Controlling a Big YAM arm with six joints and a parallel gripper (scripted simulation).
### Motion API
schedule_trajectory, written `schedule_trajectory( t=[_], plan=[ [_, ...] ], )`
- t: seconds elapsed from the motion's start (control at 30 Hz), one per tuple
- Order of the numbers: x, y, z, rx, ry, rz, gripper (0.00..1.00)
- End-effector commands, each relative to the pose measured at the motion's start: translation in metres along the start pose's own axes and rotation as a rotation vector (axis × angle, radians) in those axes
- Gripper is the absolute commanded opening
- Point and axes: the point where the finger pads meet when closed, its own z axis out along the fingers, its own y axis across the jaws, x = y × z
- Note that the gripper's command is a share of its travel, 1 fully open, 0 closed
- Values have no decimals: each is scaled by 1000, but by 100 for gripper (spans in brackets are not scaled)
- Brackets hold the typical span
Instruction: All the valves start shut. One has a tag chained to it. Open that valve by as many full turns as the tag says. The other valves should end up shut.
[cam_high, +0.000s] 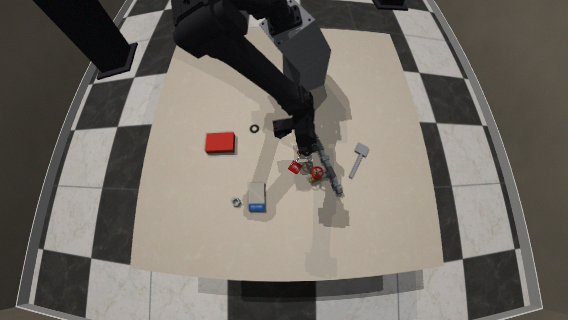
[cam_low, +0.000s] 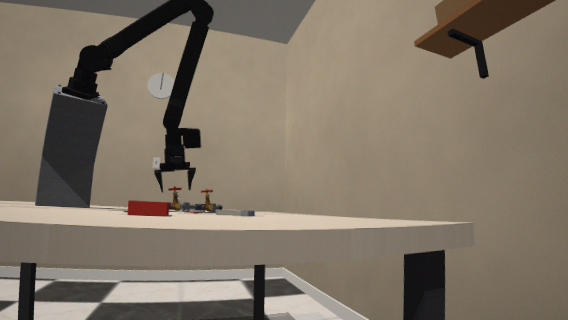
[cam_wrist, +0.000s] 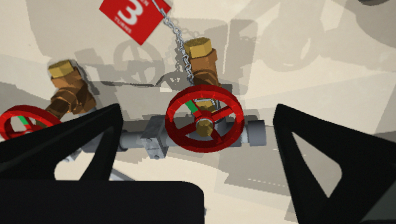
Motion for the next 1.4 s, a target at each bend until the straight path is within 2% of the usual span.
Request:
schedule_trajectory(
  t=[0.0,0.17,0.2,0.4,1.0,1.37],
  plan=[
    [2,-3,0,17,-1,67,100],
    [2,-3,0,17,-1,67,100],
    [2,-3,0,17,-1,67,0],
    [2,0,0,5,-2,72,0],
    [2,0,0,5,-2,72,0],
    [2,0,0,5,-1,-10,0]
  ],
)
